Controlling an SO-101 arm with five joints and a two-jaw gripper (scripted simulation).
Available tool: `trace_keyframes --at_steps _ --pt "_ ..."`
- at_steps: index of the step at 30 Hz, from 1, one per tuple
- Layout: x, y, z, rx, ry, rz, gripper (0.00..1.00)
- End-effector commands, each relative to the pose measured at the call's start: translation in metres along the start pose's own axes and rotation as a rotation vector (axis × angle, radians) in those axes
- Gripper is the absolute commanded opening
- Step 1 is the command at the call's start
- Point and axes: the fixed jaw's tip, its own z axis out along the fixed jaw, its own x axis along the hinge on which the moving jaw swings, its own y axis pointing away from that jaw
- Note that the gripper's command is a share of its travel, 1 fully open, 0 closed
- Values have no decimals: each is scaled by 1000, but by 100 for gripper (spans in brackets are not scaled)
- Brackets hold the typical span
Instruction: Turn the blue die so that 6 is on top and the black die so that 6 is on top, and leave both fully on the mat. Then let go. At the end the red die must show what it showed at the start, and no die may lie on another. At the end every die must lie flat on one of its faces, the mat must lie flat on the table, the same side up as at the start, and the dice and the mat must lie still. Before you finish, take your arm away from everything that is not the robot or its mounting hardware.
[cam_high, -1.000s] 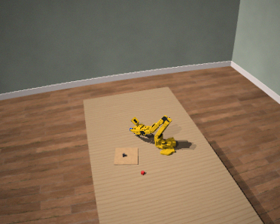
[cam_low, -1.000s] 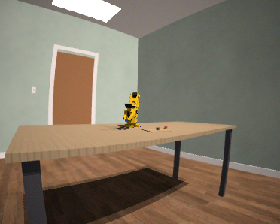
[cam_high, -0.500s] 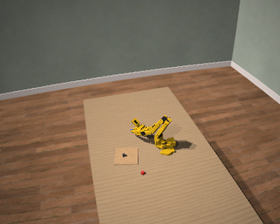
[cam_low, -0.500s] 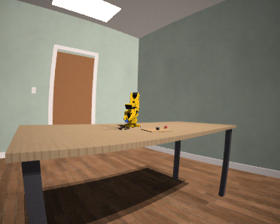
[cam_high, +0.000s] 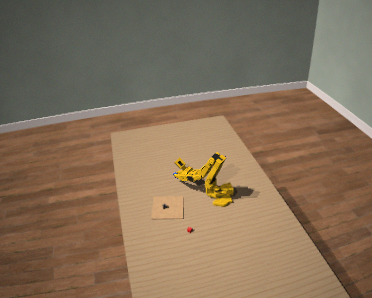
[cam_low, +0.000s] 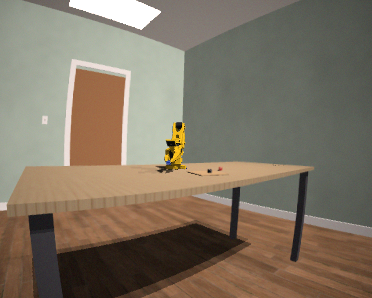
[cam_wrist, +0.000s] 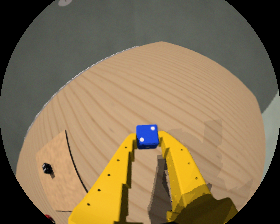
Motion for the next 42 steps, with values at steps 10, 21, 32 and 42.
trace_keyframes --at_steps 10,21,32,42 --pt "-2 1 1 -6 -31 -8 0" --pt "1 1 3 -6 -31 -8 0" --pt "6 1 5 -6 -31 -8 0" --pt "8 1 5 -6 -31 -8 0"
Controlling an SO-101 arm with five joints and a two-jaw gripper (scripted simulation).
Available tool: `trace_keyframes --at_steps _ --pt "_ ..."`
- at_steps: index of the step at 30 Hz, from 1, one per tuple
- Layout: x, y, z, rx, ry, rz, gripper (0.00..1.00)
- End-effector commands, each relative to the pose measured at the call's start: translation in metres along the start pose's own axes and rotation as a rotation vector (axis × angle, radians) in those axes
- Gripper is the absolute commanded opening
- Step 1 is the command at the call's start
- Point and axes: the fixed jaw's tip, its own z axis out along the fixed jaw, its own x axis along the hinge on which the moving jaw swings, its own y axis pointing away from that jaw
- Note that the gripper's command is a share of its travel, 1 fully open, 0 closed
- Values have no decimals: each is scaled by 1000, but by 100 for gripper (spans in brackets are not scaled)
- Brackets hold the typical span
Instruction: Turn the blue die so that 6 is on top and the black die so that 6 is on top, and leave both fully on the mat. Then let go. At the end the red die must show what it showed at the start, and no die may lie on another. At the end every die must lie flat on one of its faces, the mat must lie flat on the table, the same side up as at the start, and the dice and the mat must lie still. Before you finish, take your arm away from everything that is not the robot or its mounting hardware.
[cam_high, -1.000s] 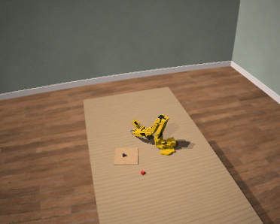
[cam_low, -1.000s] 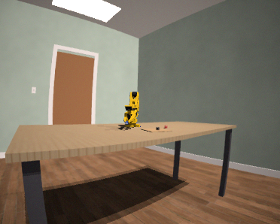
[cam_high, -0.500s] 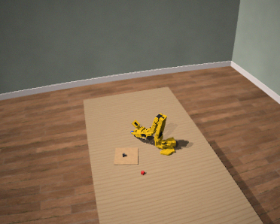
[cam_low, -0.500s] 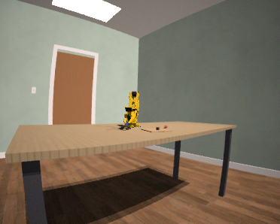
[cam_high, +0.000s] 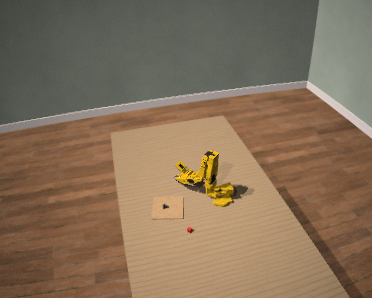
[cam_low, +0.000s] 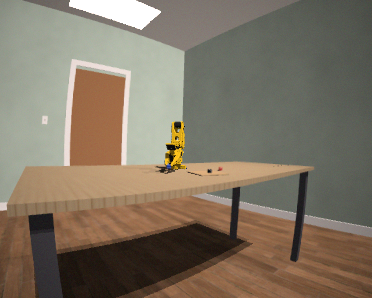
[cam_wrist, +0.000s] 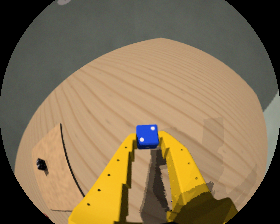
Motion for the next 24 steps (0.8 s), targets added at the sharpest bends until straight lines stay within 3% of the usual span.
trace_keyframes --at_steps 1,24 --pt "-9 1 3 -6 -49 -8 0" --pt "0 1 7 -6 -49 -8 0"
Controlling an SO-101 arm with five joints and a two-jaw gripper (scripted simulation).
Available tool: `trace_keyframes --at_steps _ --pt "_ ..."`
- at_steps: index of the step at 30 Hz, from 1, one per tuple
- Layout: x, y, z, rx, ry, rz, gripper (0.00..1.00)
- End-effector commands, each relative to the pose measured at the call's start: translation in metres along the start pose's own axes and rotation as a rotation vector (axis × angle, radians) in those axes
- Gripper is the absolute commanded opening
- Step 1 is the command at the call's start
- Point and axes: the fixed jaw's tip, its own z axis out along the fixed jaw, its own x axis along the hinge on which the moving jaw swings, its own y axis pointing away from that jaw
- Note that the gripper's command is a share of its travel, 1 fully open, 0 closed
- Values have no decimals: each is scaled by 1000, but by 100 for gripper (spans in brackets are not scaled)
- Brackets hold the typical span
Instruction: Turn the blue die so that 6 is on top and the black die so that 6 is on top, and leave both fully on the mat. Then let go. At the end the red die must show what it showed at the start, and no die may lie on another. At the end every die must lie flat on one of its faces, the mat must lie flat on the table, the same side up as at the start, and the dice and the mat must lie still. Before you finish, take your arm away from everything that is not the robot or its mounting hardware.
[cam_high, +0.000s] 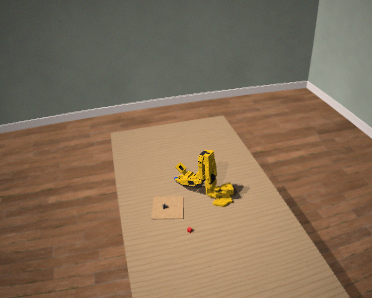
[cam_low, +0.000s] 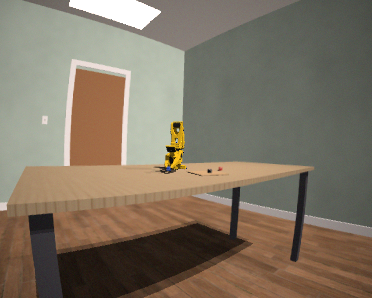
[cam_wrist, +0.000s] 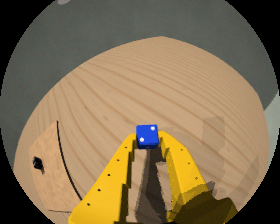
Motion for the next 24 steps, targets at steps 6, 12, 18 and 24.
trace_keyframes --at_steps 6,12,18,24 --pt "-8 1 3 -6 -52 -8 0" --pt "-6 1 4 -6 -52 -8 0" --pt "-3 1 6 -6 -52 -8 0" --pt "-2 1 6 -6 -52 -8 0"
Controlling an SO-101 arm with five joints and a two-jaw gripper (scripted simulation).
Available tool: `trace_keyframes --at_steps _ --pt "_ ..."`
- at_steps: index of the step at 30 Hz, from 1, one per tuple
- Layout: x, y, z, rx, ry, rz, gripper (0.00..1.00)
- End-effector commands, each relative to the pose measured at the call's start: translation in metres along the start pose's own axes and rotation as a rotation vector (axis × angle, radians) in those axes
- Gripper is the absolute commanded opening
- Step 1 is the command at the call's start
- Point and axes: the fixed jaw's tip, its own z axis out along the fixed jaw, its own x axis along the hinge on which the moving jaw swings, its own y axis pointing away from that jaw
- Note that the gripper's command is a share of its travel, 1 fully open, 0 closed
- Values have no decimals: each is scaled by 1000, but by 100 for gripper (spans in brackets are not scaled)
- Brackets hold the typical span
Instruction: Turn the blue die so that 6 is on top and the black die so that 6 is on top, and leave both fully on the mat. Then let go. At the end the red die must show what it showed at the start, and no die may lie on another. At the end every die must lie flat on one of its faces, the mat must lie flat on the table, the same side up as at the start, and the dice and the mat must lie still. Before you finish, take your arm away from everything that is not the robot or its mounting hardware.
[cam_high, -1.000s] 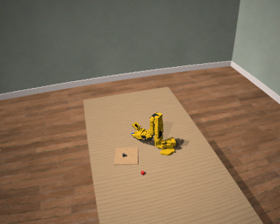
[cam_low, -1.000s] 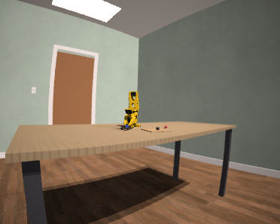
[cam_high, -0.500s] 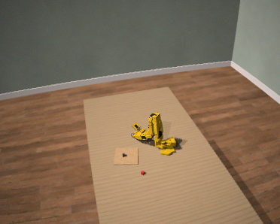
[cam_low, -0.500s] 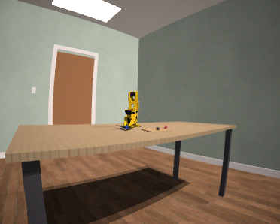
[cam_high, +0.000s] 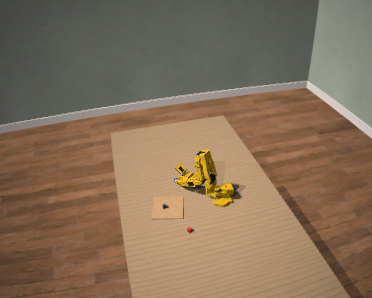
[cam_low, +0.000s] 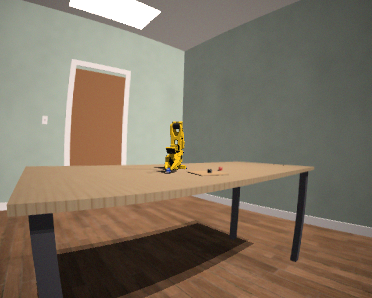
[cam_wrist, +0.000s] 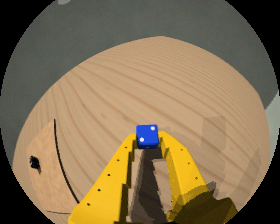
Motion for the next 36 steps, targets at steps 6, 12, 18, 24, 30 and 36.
trace_keyframes --at_steps 6,12,18,24,30,36 --pt "-6 1 3 -6 -45 -8 0" --pt "-4 1 4 -6 -45 -8 0" --pt "-4 1 4 -6 -45 -8 0" --pt "-3 1 5 -6 -45 -8 0" --pt "-2 1 5 -6 -45 -8 0" --pt "-2 1 5 -6 -45 -8 0"
